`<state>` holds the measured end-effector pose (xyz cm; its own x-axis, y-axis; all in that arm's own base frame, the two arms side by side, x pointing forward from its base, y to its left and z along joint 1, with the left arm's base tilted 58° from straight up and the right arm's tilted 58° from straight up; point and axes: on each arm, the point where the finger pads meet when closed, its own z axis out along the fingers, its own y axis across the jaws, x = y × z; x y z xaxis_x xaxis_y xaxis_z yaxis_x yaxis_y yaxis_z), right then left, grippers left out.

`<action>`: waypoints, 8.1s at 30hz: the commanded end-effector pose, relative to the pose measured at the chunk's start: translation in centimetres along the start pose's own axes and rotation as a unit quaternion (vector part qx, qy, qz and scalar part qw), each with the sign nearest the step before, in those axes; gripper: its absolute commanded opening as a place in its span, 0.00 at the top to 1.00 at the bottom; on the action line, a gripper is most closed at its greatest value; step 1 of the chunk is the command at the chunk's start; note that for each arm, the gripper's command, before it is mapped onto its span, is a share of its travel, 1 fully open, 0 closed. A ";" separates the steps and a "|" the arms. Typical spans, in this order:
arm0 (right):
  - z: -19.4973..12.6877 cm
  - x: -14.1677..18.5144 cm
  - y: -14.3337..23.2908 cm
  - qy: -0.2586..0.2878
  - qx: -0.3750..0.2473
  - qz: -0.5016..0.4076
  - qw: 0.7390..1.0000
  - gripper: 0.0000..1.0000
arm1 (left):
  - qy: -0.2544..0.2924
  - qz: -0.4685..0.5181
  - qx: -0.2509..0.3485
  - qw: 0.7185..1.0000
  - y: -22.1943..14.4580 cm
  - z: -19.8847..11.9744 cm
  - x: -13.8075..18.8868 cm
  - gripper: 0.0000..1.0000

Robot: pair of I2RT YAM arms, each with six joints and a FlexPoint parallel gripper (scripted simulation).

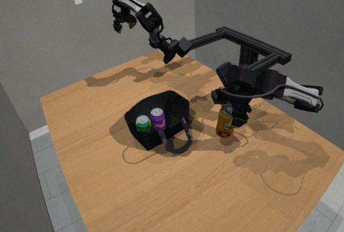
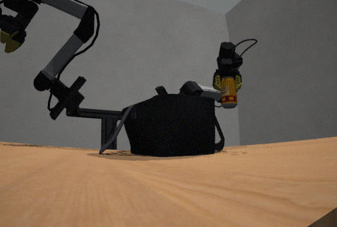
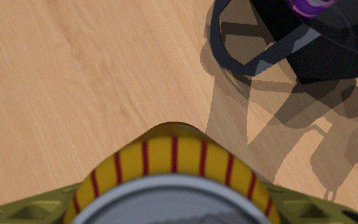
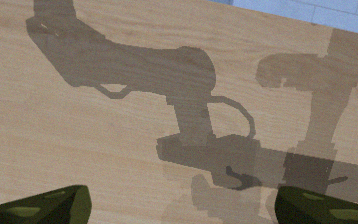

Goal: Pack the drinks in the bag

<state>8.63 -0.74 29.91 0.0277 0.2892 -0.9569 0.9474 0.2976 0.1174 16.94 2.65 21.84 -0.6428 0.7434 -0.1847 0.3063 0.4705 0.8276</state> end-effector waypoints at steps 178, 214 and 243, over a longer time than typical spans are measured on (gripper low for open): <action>-0.8 0.1 0.2 -0.007 0.008 -0.009 1.000 0.14 | -0.041 -0.053 0.008 0.998 -20.6 5.9 -14.3 0.33; -0.8 0.1 0.2 -0.007 0.008 -0.009 1.000 0.14 | -0.042 -0.056 0.013 0.997 -26.7 7.7 -18.5 0.33; -0.8 0.1 0.2 -0.007 0.008 -0.009 1.000 0.14 | -0.049 -0.064 0.013 0.997 -27.3 7.5 -19.5 0.33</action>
<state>8.63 -0.74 29.91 0.0277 0.2892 -0.9569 0.9474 0.2976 0.1174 25.63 -17.54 -2.66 -0.6554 0.7303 -0.1928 0.2955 0.4828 0.8244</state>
